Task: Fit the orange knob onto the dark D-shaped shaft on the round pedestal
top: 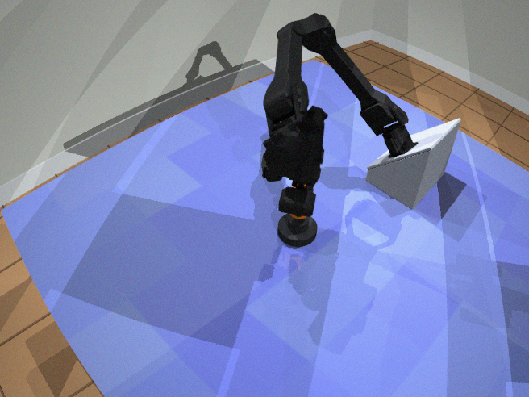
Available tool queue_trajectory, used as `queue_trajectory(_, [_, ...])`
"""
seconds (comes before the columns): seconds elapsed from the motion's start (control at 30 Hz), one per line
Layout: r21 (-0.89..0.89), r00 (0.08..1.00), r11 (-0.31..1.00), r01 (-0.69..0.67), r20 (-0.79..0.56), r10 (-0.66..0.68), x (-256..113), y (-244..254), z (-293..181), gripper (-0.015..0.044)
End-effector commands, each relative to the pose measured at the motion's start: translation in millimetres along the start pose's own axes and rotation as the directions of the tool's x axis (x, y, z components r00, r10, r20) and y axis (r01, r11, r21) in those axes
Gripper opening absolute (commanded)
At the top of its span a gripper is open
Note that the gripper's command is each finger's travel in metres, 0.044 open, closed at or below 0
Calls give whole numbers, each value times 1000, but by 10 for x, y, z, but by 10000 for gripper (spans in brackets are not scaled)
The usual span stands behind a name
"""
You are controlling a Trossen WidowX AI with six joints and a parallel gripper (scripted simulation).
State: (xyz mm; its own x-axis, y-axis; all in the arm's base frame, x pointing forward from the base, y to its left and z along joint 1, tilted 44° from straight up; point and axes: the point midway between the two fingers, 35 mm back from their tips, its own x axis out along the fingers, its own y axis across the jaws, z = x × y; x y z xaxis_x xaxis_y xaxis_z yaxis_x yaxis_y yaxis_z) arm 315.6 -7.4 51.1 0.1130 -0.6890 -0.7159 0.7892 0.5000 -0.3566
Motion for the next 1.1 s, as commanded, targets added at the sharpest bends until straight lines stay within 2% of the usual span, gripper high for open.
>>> queue_trajectory(0.0, [-4, 1000, 1000, -3, 0, 3, 3, 7, -5, 0])
queue_trajectory(1.07, [52, 1000, 999, -3, 0, 3, 5, 7, -5, 0])
